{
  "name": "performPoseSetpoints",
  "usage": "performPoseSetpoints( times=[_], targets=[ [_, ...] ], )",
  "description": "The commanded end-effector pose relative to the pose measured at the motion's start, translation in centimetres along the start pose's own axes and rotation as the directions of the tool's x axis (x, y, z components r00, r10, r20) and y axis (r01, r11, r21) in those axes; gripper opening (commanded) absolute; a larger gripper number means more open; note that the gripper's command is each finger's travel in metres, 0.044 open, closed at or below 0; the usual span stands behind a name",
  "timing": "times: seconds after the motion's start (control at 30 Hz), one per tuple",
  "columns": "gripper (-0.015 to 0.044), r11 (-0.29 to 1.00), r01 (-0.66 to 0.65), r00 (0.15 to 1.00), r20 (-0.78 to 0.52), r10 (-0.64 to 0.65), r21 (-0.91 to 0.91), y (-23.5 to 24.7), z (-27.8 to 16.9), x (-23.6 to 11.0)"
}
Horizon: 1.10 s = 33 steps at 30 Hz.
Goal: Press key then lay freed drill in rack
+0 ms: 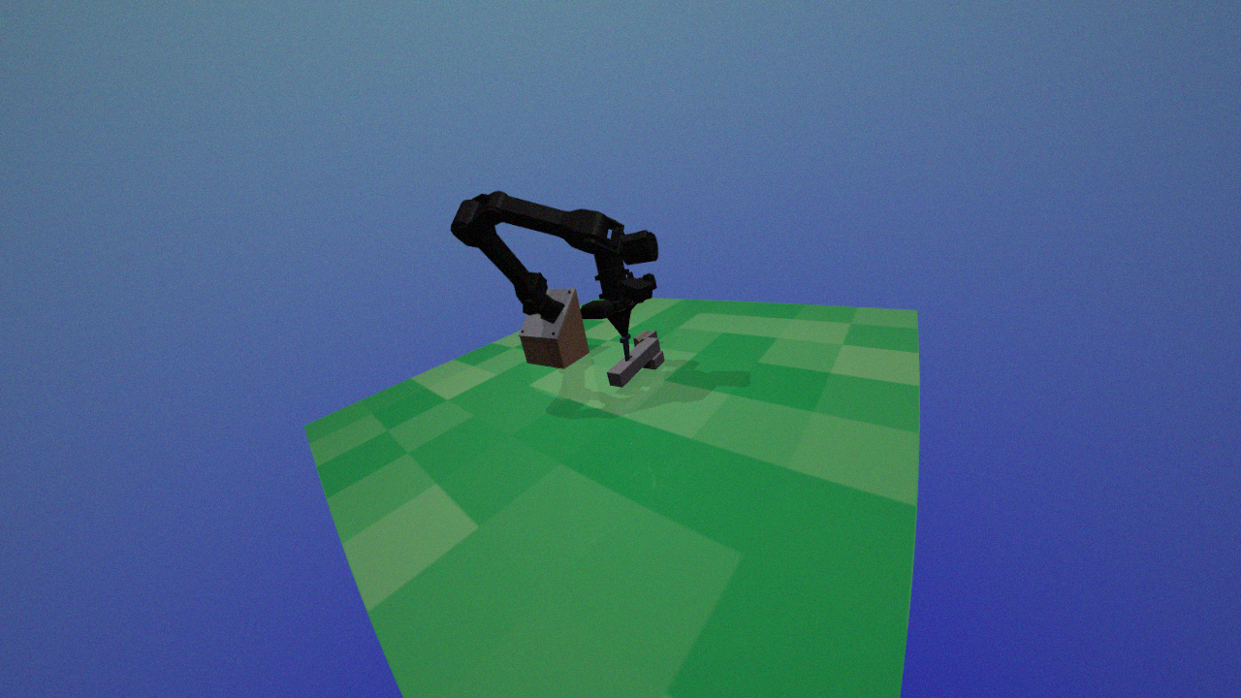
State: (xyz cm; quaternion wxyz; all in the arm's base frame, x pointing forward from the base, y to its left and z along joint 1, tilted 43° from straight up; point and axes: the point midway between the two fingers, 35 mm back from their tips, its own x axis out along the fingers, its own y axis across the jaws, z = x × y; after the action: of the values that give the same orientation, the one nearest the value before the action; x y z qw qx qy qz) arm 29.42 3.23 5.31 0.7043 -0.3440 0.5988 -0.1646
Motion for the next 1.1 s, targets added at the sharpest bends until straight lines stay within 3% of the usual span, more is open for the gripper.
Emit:
performPoseSetpoints(
  times=[0.0, 1.07],
  targets=[
    [0.0000, 1.000, 0.003, 1.000, -0.031, -0.003, 0.001, -0.2, -0.7, 1.2],
    [0.0000, 1.000, 0.004, 1.000, -0.031, -0.004, 0.001, -0.3, -0.8, 2.8]
  ],
)
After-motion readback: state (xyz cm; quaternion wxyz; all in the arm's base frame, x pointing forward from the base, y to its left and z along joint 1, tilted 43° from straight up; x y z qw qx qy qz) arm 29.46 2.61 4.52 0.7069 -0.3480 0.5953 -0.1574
